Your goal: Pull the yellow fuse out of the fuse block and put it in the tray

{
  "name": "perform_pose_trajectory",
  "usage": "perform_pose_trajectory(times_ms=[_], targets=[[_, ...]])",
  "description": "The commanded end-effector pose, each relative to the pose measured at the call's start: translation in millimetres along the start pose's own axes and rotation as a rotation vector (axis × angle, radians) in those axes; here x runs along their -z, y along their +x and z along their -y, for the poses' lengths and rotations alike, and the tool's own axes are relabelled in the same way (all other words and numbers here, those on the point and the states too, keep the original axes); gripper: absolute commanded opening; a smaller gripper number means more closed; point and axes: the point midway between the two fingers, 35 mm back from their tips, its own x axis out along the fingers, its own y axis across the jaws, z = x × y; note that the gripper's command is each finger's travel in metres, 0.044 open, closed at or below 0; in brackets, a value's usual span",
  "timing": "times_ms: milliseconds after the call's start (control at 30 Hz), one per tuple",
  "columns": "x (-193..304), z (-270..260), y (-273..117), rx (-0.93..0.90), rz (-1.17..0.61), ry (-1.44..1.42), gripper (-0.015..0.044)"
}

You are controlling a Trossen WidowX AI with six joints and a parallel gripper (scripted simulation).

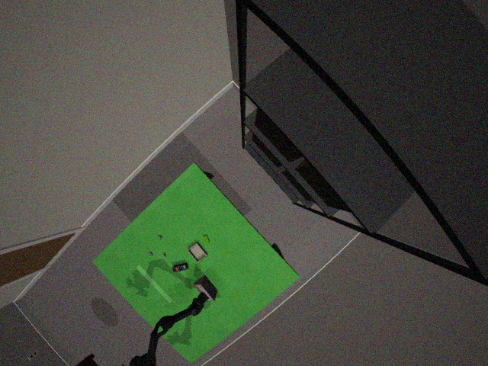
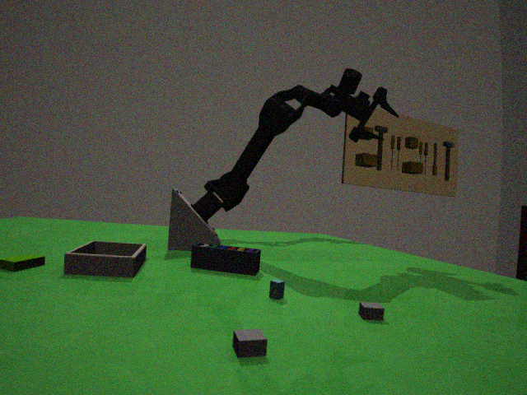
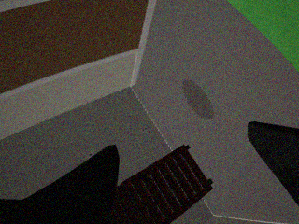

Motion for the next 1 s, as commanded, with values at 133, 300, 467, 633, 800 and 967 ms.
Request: perform_pose_trajectory(times_ms=[133,300,467,633,800,967], targets=[[9.4,4.6,6.4,-0.060,0.016,-0.121,0.0269],[26.3,23.6,30.8,-0.153,0.058,-0.416,0.0137],[28.5,49.9,66.1,-0.176,0.103,-0.722,0.0061],[12.0,81.6,109.0,-0.125,0.146,-1.011,0.0061],[-14.5,92.5,133.4,-0.076,0.224,-1.168,0.0061],[-39.0,113.2,159.1,0.007,0.232,-1.305,0.0061]])
